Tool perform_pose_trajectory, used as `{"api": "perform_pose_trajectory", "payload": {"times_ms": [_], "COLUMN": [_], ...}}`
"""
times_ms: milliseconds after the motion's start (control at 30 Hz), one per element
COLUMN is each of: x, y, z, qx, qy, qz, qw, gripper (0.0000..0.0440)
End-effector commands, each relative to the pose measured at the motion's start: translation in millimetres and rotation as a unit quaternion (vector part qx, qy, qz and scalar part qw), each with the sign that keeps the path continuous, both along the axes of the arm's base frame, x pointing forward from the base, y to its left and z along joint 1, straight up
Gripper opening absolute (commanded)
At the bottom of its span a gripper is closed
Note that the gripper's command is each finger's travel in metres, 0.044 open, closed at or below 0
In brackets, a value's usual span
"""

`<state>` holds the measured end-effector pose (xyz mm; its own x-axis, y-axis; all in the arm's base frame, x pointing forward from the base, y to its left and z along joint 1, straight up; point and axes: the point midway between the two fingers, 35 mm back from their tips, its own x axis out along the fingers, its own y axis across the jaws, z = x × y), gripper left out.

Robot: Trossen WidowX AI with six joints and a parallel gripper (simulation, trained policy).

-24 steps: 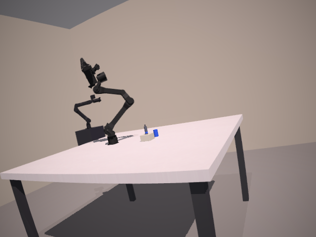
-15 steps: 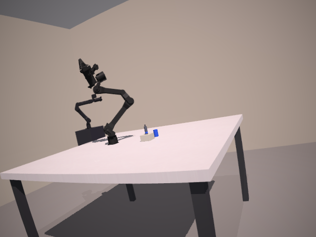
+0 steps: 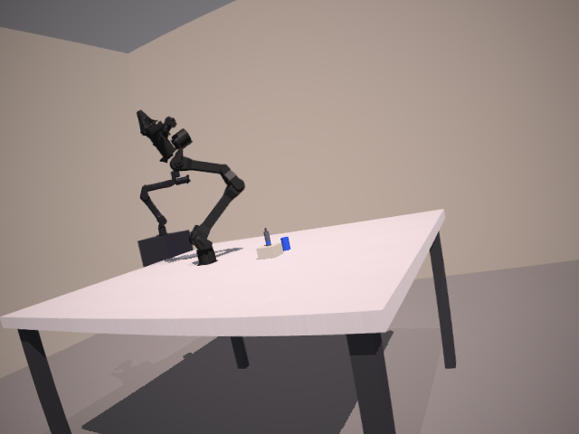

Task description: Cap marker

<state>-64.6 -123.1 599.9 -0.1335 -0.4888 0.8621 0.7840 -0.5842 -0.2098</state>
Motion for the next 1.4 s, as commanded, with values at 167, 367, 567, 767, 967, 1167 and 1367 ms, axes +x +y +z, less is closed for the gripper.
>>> {"api": "perform_pose_trajectory", "payload": {"times_ms": [167, 367, 567, 767, 967, 1167, 1367], "x": [2.6, 3.9, 6.0, 9.1, 13.0, 18.0, 24.0], "y": [-14.7, -26.0, -37.7, -49.5, -61.5, -73.5, -85.3], "z": [-3.6, -8.5, -14.0, -20.2, -26.9, -34.3, -42.3], "qx": [0.035, 0.061, 0.086, 0.112, 0.138, 0.165, 0.191], "qy": [-0.007, -0.014, -0.019, -0.023, -0.027, -0.029, -0.030], "qz": [0.015, 0.028, 0.042, 0.056, 0.070, 0.085, 0.100], "qw": [0.999, 0.998, 0.995, 0.992, 0.988, 0.982, 0.976], "gripper": [0.0268, 0.0282, 0.0293, 0.0300, 0.0304, 0.0305, 0.0305]}}
